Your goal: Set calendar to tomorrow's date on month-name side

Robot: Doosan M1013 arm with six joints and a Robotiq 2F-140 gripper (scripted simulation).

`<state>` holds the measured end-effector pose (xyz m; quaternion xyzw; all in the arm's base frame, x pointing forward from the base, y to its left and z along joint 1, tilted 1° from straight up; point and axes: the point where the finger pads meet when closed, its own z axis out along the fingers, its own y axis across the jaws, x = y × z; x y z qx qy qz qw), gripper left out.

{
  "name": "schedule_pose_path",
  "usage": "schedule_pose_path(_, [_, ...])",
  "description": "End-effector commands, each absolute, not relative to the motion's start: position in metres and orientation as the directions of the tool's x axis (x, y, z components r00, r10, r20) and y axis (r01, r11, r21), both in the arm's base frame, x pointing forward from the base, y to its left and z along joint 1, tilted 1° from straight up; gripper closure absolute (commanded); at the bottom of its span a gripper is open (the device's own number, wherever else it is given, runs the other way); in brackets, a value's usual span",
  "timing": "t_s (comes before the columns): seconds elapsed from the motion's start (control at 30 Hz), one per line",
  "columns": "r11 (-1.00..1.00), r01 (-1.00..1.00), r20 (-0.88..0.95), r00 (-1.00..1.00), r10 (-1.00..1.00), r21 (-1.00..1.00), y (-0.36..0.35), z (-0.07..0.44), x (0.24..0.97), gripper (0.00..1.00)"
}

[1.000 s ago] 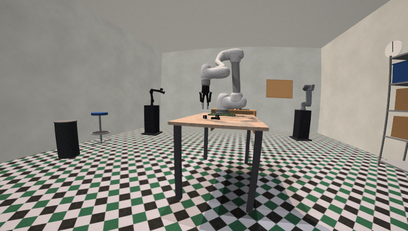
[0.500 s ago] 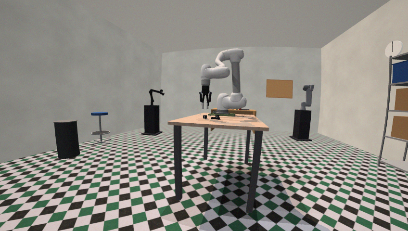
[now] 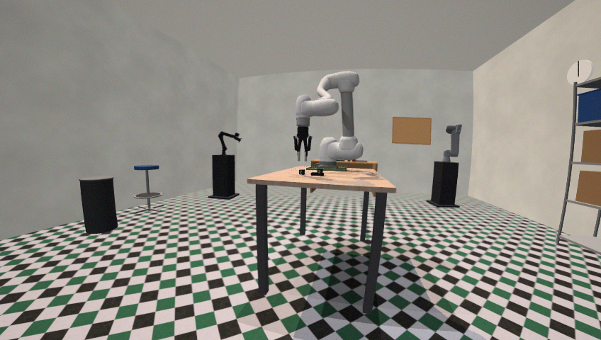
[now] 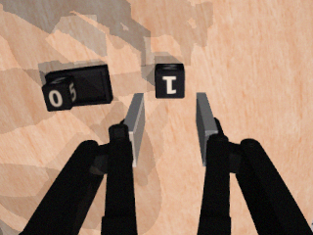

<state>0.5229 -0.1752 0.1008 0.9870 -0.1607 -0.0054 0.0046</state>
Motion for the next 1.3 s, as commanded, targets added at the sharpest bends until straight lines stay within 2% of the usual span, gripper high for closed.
schedule_pose_path(0.0, [-0.948,-0.317,-0.009,0.948,-0.317,0.011,-0.175,0.099,0.523,0.71])
schedule_pose_path(1.27, [-0.948,-0.317,-0.009,0.948,-0.317,0.011,-0.175,0.055,0.523,0.71])
